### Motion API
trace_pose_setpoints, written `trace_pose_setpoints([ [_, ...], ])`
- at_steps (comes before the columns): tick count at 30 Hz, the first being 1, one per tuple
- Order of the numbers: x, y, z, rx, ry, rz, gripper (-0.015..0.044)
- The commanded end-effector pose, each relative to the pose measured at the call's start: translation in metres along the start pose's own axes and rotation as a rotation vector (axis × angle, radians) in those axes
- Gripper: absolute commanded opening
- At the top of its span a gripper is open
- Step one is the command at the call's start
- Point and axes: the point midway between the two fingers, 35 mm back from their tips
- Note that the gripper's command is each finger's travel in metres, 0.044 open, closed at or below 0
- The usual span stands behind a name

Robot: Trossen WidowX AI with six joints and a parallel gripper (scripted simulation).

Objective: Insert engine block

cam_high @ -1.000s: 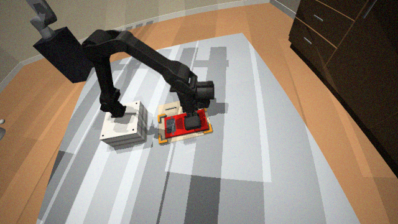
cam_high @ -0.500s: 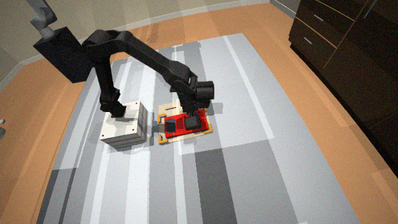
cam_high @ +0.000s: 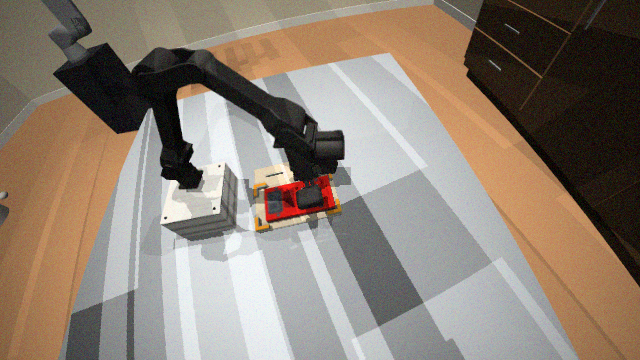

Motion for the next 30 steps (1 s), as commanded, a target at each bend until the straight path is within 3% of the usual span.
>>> trace_pose_setpoints([
  [1, 0.0, 0.0, 0.0, 0.0, -0.001, 0.0, 0.044],
  [17, 0.011, -0.001, 0.0, -0.003, 0.003, -0.001, 0.044],
  [30, 0.011, -0.001, 0.0, -0.003, 0.003, -0.001, 0.0099],
])
Point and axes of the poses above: the point midway between the two fingers, 35 mm back from their tips, its own x axis back along the fingers, its own z axis across the jaws, y = z × x, and after that the axes turned 2 degrees about -x, right-handed
